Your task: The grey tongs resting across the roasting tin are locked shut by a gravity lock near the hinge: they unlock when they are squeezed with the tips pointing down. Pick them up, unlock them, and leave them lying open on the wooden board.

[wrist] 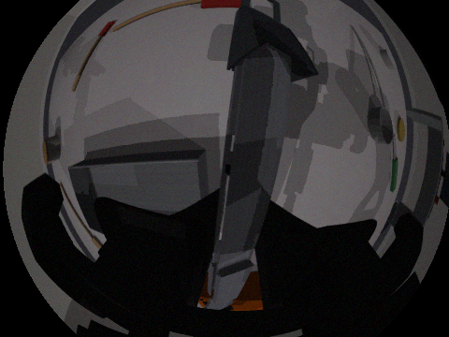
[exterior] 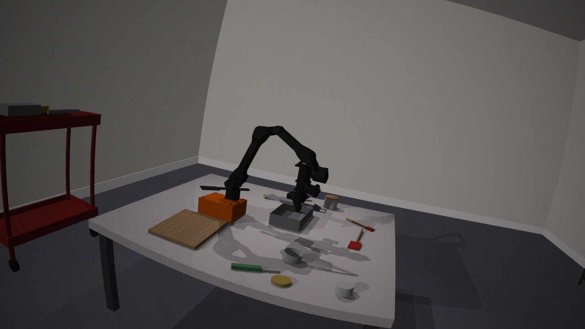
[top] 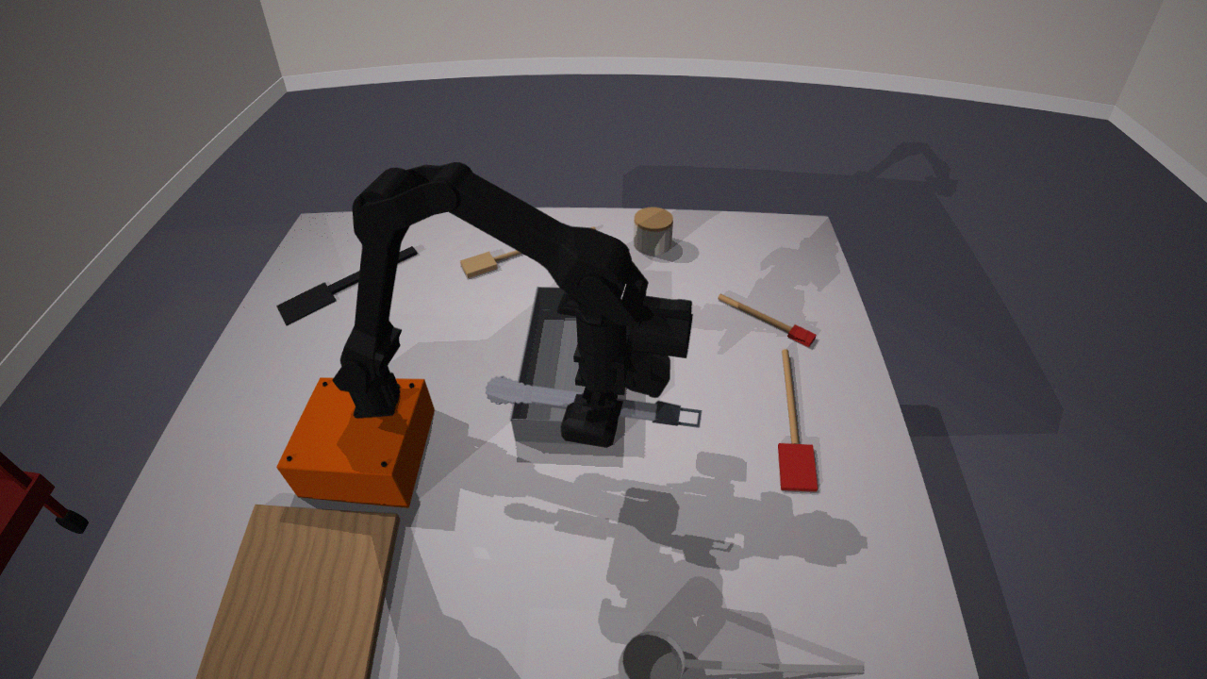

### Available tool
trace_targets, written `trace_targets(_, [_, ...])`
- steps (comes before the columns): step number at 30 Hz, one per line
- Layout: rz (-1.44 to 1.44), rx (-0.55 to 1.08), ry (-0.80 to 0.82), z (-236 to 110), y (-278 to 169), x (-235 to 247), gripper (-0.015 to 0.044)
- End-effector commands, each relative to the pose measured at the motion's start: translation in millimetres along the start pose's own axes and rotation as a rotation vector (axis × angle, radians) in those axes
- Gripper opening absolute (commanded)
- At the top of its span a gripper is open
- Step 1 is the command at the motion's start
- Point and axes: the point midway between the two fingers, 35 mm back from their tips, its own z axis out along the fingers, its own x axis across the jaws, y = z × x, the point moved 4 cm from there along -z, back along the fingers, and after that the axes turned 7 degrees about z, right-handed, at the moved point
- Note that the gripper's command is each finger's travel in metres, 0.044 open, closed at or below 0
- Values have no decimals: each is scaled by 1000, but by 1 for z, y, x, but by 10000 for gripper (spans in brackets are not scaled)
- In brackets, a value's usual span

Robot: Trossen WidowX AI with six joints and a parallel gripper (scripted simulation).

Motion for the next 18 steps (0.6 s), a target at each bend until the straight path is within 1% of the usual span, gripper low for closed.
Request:
trace_targets(1, [39,-10,-2,-5,5,-26,-150])
trace_targets(18, [206,-2,-5,-12,-1,-132,-150])
